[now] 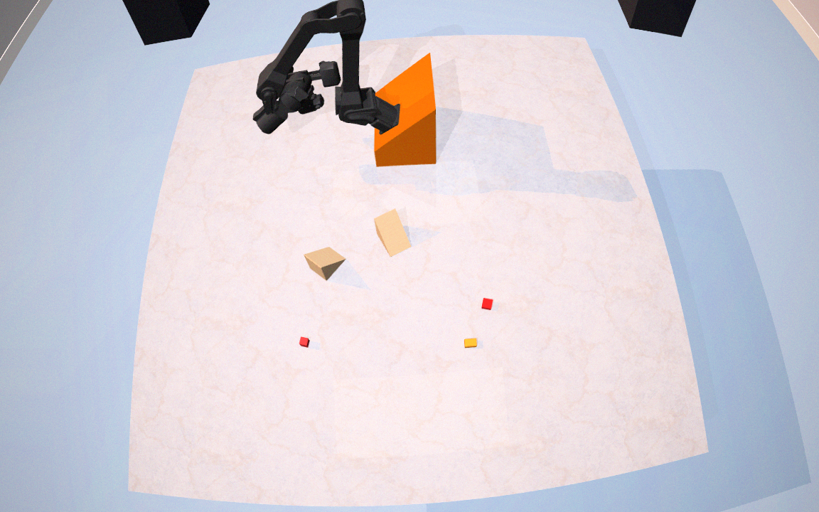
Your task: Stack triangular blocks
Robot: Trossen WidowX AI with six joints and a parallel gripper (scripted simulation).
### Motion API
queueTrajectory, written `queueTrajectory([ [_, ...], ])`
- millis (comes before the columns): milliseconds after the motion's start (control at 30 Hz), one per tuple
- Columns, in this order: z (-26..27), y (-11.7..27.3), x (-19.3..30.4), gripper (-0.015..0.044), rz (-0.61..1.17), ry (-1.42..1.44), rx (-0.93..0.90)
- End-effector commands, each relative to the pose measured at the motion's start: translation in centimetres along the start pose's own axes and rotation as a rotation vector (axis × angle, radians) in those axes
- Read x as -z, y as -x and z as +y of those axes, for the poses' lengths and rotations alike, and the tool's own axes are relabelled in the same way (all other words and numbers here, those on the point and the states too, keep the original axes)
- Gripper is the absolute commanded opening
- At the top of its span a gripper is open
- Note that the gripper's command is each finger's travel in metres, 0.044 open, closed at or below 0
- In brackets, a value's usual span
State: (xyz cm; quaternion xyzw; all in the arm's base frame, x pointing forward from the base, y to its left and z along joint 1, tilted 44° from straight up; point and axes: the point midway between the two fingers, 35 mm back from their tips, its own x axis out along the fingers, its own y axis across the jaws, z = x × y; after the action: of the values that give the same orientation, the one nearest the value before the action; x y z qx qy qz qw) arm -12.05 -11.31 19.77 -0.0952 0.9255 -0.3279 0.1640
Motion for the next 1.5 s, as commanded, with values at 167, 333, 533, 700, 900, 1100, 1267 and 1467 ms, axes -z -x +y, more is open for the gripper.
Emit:
queueTrajectory([
  [167, -2.6, 2.2, -4.2, 0.0440, -0.208, -0.348, 0.047],
  [333, -4.4, 6.1, -8.8, 0.0440, -0.446, -0.701, -0.004],
  [533, -4.7, 12.0, -13.1, 0.0440, -0.677, -1.019, -0.166],
  [700, -3.8, 15.8, -15.2, 0.0440, -0.779, -1.198, -0.314],
  [900, -1.9, 20.4, -17.0, 0.0440, -0.847, -1.405, -0.528],
  [1100, 1.0, 24.7, -18.1, 0.0440, -0.862, -1.562, -0.753],
  [1267, 4.2, 28.0, -18.5, 0.0440, -0.834, -1.672, -0.945],
  [1467, 8.7, 31.5, -18.3, 0.0440, -0.735, -1.831, -1.192],
])
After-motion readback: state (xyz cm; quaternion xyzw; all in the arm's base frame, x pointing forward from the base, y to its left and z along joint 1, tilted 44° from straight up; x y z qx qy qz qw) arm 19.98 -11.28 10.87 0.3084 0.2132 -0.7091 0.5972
